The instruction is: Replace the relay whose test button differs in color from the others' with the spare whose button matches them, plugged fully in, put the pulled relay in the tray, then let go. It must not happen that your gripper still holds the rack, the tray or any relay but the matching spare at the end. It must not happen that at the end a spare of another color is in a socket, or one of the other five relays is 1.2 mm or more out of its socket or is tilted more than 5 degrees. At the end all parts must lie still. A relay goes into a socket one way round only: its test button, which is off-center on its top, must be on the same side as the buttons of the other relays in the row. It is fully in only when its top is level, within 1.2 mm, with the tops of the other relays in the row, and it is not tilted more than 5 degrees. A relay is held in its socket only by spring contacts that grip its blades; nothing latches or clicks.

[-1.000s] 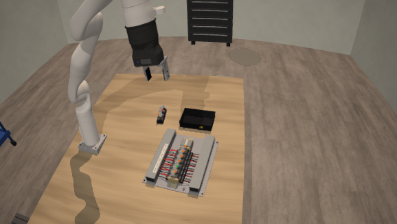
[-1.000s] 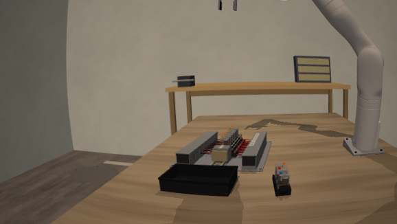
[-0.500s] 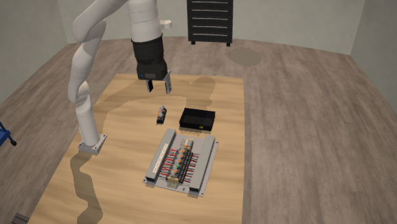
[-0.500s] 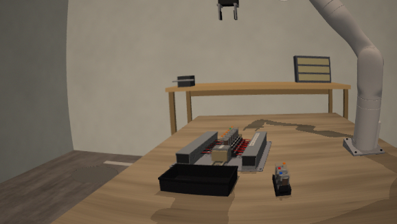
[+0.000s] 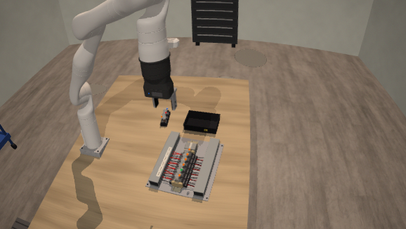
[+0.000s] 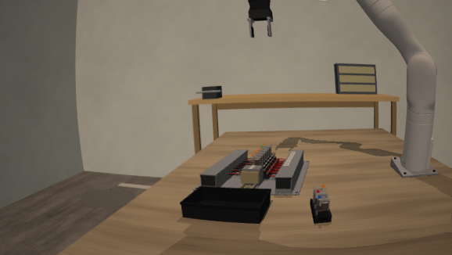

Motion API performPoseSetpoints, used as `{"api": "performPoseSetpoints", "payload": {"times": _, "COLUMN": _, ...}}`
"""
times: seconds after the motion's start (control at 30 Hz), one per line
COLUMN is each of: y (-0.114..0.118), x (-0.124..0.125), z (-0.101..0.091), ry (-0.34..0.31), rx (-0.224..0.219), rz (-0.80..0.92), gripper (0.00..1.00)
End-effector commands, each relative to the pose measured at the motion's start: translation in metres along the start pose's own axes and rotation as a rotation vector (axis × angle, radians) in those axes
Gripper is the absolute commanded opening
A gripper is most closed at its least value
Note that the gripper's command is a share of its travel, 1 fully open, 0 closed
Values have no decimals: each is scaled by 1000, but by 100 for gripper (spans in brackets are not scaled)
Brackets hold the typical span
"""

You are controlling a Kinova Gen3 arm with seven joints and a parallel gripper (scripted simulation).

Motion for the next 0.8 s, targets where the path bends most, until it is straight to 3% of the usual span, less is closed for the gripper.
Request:
{"api": "performPoseSetpoints", "payload": {"times": 0.0, "y": 0, "x": 0, "z": 6, "ry": -1, "rx": -2, "rz": 0, "gripper": 100}}
{"api": "performPoseSetpoints", "payload": {"times": 0.77, "y": 2, "x": 0, "z": 88, "ry": -1, "rx": -1, "rz": 0, "gripper": 100}}
Point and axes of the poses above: the point where the finger pads meet when closed, its own z axis out along the fingers, its own y axis across the jaws, x = y × z, the point moved 8 cm from there along -z, back along the fingers, and after that the axes turned 8 degrees about -z, right-handed, at the moved point
